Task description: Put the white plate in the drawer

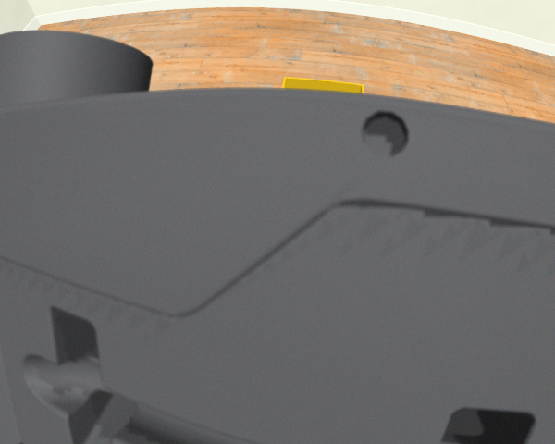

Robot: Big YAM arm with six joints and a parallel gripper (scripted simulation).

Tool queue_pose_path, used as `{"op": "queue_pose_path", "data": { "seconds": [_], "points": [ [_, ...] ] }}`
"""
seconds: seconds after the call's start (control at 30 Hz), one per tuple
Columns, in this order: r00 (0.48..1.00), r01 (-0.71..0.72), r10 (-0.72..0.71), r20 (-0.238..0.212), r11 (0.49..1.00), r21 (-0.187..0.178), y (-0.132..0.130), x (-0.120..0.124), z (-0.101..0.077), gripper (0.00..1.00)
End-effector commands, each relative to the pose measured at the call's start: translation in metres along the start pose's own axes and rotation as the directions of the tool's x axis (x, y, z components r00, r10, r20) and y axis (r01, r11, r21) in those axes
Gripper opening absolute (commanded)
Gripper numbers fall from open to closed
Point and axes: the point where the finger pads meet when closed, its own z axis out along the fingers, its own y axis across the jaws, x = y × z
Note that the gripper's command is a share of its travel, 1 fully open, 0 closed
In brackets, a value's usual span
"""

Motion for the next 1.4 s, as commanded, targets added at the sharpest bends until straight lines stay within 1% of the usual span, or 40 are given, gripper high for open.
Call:
{"op": "queue_pose_path", "data": {
  "seconds": [0.0, 0.1, 0.17, 0.2, 0.27, 0.37, 0.63, 0.73, 0.77, 0.83, 0.87, 1.03, 1.07, 1.13, 1.17, 1.37],
  "points": [
    [1.000, 0.026, -0.025, -0.008, 0.998, 0.050, -0.017, 0.000, -0.032, 1.00],
    [1.000, 0.029, -0.029, -0.009, 0.998, 0.055, -0.019, -0.001, -0.037, 1.00],
    [1.000, 0.029, -0.029, -0.009, 0.998, 0.055, -0.019, -0.001, -0.037, 1.00],
    [1.000, 0.024, -0.024, -0.009, 0.999, 0.049, -0.018, 0.001, -0.035, 1.00],
    [0.999, 0.033, -0.032, -0.010, 0.998, 0.060, -0.022, -0.002, -0.043, 1.00],
    [0.999, 0.037, -0.037, -0.010, 0.997, 0.066, -0.025, -0.004, -0.049, 1.00],
    [0.999, 0.038, -0.038, -0.011, 0.997, 0.067, -0.025, -0.004, -0.060, 1.00],
    [0.999, 0.035, -0.035, -0.010, 0.997, 0.063, -0.024, -0.003, -0.059, 1.00],
    [1.000, 0.022, -0.022, -0.010, 0.999, 0.045, -0.021, 0.005, -0.050, 1.00],
    [0.999, 0.036, -0.036, -0.011, 0.997, 0.064, -0.025, -0.003, -0.063, 1.00],
    [0.999, 0.039, -0.038, -0.011, 0.997, 0.067, -0.025, -0.004, -0.066, 1.00],
    [0.999, 0.039, -0.038, -0.011, 0.997, 0.067, -0.025, -0.004, -0.073, 1.00],
    [0.999, 0.039, -0.038, -0.012, 0.997, 0.067, -0.025, -0.004, -0.073, 1.00],
    [0.999, 0.032, -0.031, -0.010, 0.998, 0.053, -0.023, 0.002, -0.062, 1.00],
    [0.999, 0.034, -0.033, -0.007, 0.998, 0.047, -0.022, 0.000, -0.058, 1.00],
    [0.999, 0.035, -0.034, -0.007, 0.998, 0.046, -0.022, -0.001, -0.058, 1.00]
  ]
}}
